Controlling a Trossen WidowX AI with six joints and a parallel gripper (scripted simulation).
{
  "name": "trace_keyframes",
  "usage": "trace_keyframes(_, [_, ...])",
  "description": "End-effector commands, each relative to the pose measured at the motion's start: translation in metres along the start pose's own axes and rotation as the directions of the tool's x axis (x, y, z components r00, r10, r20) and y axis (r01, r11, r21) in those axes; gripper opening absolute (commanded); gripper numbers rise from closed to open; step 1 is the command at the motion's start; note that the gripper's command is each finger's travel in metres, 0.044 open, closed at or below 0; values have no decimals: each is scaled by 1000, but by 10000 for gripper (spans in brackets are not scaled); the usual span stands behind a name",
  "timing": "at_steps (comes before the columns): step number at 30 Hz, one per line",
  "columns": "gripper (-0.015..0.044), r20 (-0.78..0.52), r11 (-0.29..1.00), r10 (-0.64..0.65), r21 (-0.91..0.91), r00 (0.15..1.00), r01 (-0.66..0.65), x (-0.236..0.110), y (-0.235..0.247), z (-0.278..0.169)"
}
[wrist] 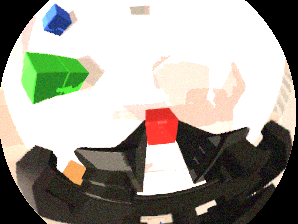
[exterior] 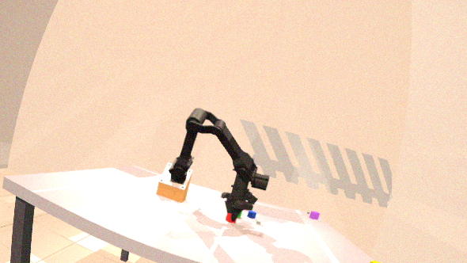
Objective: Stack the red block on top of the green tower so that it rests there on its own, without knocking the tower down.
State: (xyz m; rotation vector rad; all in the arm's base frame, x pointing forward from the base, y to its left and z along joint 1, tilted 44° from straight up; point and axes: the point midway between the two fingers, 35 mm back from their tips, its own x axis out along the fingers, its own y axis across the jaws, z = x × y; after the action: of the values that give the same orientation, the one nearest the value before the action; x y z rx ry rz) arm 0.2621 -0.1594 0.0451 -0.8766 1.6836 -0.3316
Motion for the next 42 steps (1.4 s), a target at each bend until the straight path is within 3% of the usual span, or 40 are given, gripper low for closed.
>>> trace_keyframes(1, [6,1,1000,-1,-4,1000,1,-5,0,0])
trace_keyframes(24, [0,2,1000,3,-5,1000,-3,-116,1,1])
trace_keyframes(34, [0,3,1000,4,-5,1000,-4,-119,3,4])
trace_keyframes(42, [0,9,1000,11,-6,1000,-11,-120,38,37])
